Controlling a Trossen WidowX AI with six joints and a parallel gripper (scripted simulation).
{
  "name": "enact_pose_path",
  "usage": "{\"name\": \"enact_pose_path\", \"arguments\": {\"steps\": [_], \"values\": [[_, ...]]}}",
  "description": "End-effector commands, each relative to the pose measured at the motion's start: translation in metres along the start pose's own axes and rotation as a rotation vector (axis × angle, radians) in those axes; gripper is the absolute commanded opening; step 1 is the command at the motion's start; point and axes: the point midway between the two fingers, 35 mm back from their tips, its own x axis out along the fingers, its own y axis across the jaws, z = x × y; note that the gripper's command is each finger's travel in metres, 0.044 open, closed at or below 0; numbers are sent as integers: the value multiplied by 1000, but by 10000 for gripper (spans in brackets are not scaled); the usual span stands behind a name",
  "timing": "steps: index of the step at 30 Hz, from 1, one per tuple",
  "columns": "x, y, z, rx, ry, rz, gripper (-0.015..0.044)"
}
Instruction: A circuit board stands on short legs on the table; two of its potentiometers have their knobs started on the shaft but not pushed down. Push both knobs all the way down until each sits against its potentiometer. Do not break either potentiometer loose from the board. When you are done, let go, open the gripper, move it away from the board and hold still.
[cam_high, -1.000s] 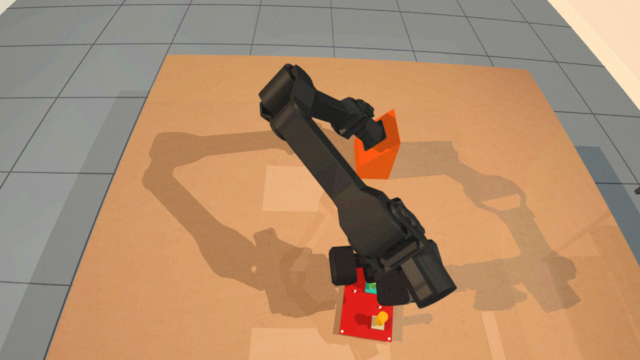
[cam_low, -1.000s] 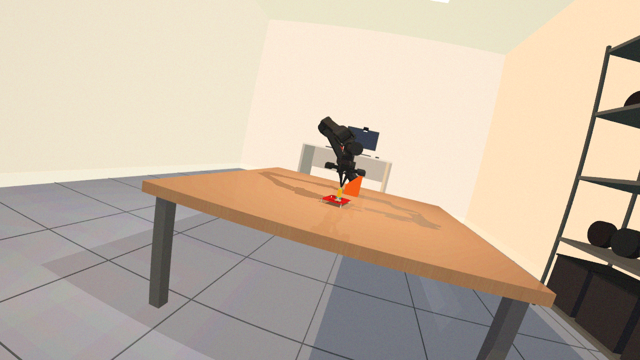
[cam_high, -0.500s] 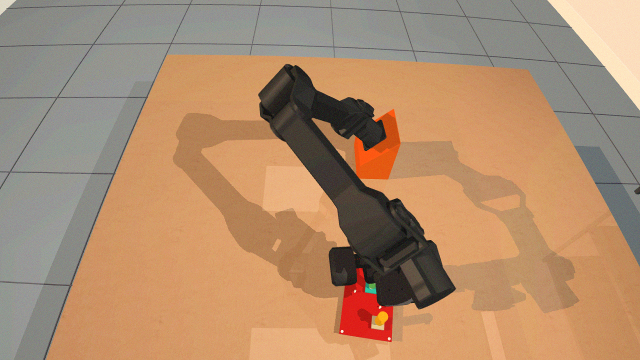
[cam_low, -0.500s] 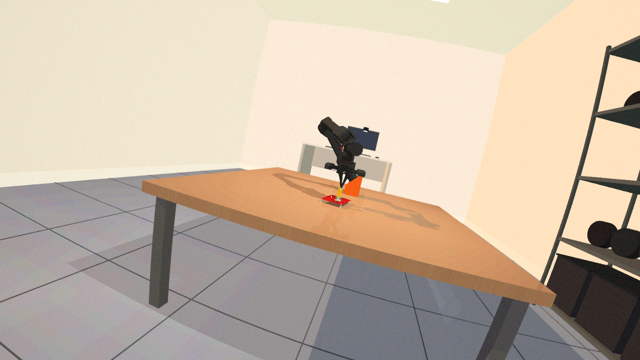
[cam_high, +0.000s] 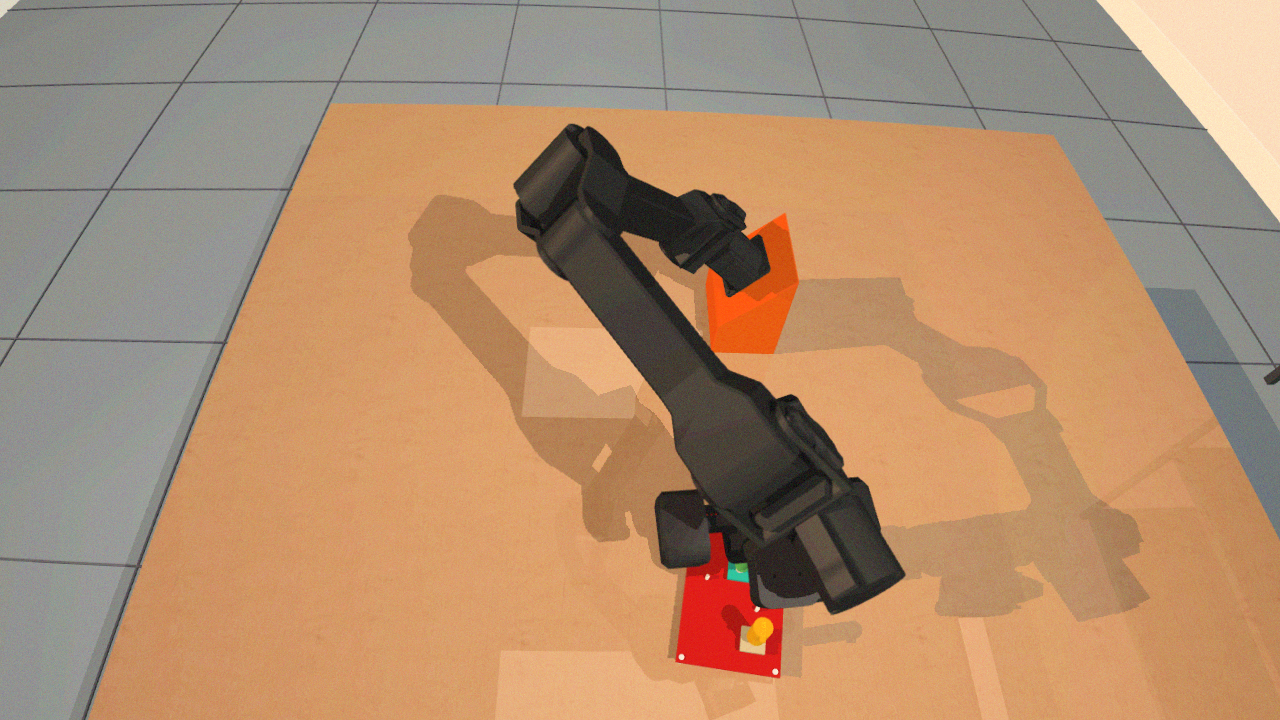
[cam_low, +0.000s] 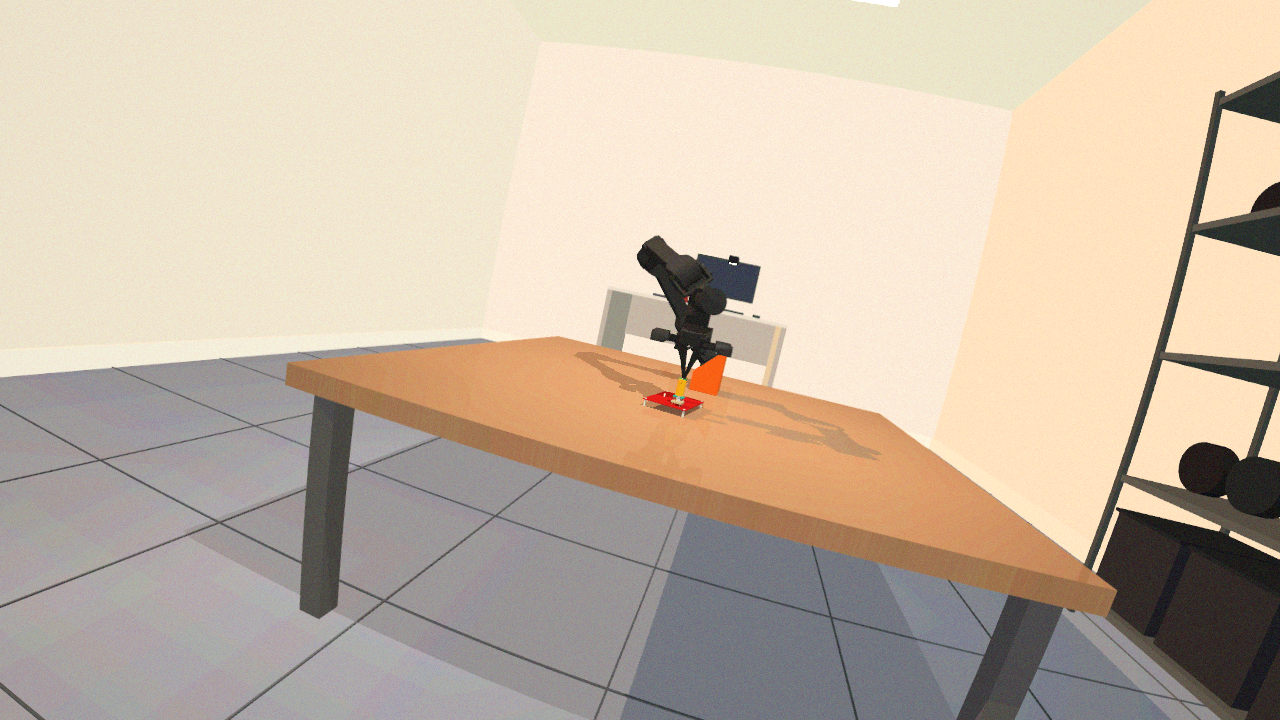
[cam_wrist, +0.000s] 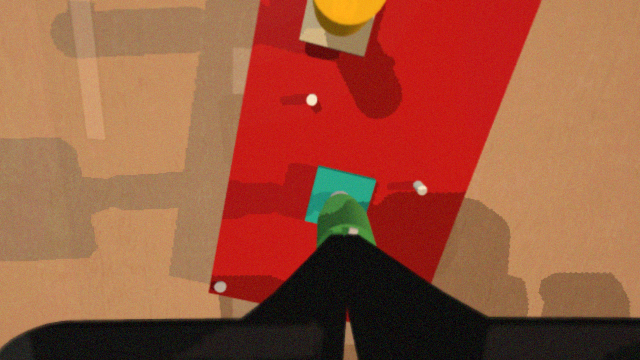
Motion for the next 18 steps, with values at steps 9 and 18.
{"name": "enact_pose_path", "arguments": {"steps": [9, 18], "values": [[0, -1, -1, -6, 4, -5, 0], [2, -1, -1, -6, 4, -5, 0]]}}
